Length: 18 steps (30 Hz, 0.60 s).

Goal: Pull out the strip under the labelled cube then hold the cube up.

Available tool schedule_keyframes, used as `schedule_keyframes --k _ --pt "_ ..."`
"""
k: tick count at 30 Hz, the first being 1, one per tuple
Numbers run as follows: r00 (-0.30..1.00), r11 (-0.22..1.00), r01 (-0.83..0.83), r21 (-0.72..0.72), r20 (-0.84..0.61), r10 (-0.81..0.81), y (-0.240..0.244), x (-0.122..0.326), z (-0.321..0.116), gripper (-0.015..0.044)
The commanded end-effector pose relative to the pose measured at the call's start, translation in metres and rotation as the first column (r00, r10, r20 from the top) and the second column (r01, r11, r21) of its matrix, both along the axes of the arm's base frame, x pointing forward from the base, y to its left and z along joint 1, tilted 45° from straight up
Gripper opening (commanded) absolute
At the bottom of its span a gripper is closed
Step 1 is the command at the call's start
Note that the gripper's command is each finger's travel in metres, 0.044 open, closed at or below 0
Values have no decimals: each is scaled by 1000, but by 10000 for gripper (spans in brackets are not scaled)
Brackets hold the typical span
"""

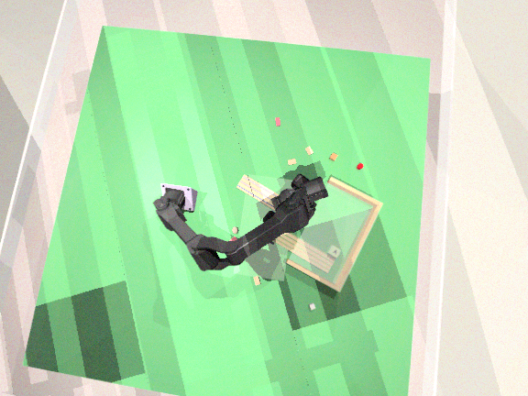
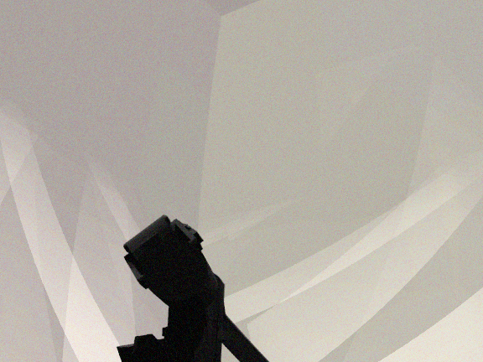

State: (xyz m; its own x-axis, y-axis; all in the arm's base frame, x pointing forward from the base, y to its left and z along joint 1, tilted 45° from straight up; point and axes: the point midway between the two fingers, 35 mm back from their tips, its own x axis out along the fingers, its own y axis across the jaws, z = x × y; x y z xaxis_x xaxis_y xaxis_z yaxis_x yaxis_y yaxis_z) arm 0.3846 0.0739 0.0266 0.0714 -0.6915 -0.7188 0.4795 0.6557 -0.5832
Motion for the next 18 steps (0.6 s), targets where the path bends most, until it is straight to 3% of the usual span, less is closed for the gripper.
schedule_keyframes --k 1,8,15,18 --pt "1000 1000 1 -8 -9 -1 -6 14 3 440" --pt "1000 1000 1 -9 -7 -1 -15 37 9 440" --pt "1000 1000 0 -9 -7 -1 -20 38 3 256" --pt "1000 1000 0 -9 -7 0 -24 39 0 250"
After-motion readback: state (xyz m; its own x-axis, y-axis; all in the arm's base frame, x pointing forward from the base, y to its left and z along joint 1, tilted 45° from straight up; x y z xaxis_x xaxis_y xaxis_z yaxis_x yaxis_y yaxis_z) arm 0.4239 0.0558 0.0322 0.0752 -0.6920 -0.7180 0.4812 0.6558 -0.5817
